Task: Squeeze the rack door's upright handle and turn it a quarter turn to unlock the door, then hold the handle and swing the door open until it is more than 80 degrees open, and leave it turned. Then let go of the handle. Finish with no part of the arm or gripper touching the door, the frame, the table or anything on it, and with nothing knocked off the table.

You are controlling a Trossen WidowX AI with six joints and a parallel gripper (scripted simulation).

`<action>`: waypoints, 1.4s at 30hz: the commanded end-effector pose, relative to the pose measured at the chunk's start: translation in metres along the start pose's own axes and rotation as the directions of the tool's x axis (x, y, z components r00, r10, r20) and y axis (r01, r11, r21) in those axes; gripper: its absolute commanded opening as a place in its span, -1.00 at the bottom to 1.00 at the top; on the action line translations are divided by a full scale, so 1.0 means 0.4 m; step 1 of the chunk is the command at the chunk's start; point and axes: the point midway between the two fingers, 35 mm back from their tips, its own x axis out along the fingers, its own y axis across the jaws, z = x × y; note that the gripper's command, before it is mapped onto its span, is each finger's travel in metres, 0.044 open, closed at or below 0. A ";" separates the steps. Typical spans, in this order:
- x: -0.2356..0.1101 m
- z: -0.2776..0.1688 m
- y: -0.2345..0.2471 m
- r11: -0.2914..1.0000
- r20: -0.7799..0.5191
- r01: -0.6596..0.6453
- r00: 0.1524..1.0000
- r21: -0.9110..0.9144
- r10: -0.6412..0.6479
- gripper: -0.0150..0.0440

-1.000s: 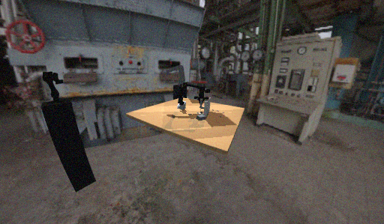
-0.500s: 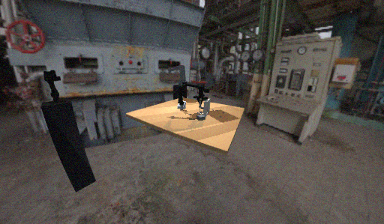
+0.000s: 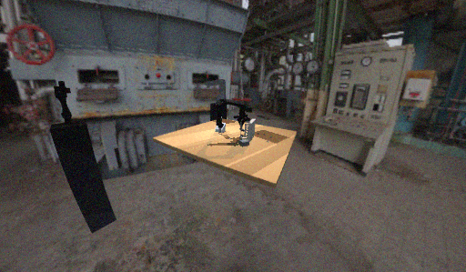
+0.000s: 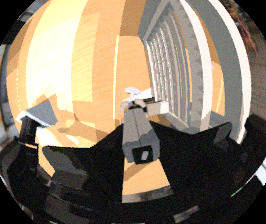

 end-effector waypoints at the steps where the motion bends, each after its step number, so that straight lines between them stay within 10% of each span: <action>1: -0.001 0.008 0.017 0.995 0.008 0.006 1.000 0.104 -0.007 -0.42; 42: 0.000 0.122 0.205 0.776 0.011 -0.004 1.000 0.631 -0.004 -0.42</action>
